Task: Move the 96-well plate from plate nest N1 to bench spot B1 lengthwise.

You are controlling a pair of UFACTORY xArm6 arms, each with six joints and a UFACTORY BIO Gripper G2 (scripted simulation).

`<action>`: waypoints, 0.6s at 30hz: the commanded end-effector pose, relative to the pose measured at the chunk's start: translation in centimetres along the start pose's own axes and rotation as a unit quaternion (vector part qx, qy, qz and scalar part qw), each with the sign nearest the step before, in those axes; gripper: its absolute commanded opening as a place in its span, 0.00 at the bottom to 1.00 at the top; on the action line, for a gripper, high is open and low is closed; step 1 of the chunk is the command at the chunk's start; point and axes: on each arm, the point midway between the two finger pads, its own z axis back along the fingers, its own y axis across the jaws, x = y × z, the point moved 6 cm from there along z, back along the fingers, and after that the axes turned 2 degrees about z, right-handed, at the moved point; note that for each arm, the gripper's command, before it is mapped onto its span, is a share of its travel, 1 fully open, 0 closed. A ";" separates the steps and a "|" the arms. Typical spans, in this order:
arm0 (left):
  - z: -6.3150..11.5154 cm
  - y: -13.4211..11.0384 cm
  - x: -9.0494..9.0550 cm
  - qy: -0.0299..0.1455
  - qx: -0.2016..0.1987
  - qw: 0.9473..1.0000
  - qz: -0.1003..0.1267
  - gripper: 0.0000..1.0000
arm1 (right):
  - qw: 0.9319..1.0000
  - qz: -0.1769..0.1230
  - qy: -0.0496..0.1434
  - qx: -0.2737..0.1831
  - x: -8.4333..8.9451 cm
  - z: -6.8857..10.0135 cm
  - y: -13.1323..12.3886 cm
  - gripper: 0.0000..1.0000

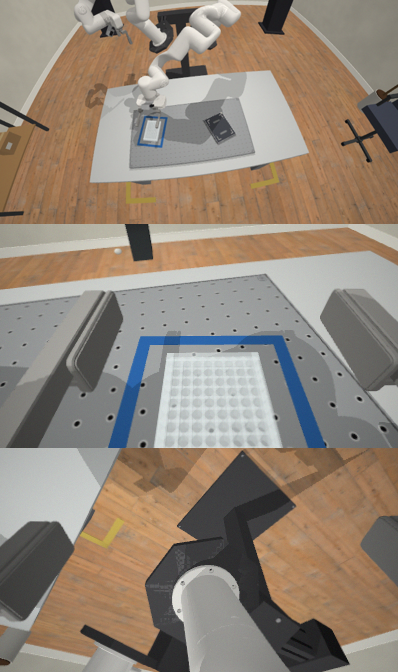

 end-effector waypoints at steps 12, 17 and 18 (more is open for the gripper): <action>0.4 0.6 1.0 -0.004 0.050 0.999 0.001 0.37 | 1.000 0.000 -0.001 0.000 0.1 0.1 0.0 1.00; 0.9 1.3 1.6 -0.005 0.086 0.996 0.002 0.37 | 1.000 0.000 -0.001 0.000 0.1 0.1 0.0 1.00; 1.1 1.8 1.8 -0.005 0.086 0.996 0.002 0.37 | 1.000 0.000 -0.001 0.000 0.1 0.1 0.0 1.00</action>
